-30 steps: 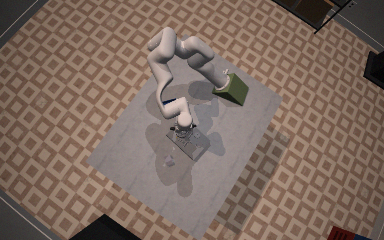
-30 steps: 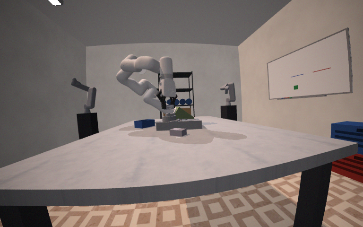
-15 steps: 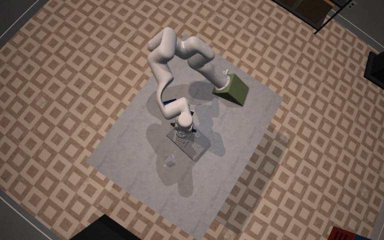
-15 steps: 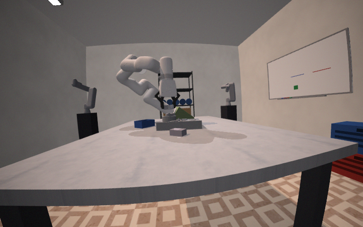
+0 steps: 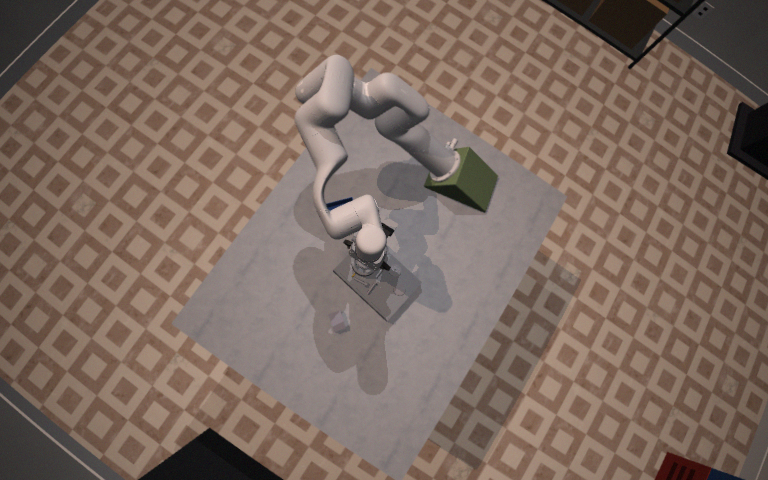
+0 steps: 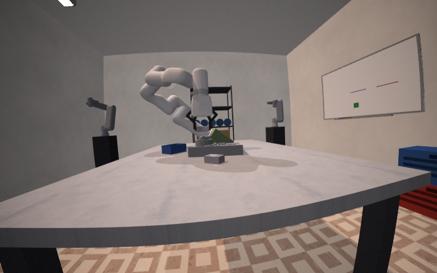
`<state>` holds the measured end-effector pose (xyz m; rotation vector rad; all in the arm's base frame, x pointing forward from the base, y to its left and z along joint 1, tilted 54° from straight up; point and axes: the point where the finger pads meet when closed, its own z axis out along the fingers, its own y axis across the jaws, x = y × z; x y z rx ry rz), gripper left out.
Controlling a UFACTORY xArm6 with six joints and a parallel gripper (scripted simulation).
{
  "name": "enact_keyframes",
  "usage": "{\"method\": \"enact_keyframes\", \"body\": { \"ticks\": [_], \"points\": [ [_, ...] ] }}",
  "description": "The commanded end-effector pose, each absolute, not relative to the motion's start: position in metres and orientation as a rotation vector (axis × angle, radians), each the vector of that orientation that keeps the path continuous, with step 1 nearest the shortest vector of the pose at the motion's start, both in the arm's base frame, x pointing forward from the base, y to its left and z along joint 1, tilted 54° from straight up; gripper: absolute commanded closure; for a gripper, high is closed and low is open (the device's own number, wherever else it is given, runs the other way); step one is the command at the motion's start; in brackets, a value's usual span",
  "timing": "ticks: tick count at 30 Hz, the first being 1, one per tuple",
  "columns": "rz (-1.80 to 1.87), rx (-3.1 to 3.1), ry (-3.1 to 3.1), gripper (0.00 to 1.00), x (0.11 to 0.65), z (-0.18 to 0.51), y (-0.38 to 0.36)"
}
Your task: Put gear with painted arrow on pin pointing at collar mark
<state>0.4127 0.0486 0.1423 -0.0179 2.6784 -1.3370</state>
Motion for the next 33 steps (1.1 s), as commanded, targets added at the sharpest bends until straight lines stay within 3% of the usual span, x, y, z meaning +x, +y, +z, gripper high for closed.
{"method": "enact_keyframes", "body": {
  "ticks": [1,33],
  "points": [
    [-1.317,0.060,2.653,1.00,0.4135,0.1431,0.0498],
    [-1.301,0.129,2.632,1.00,0.4135,0.1429,0.0497]
  ]
}}
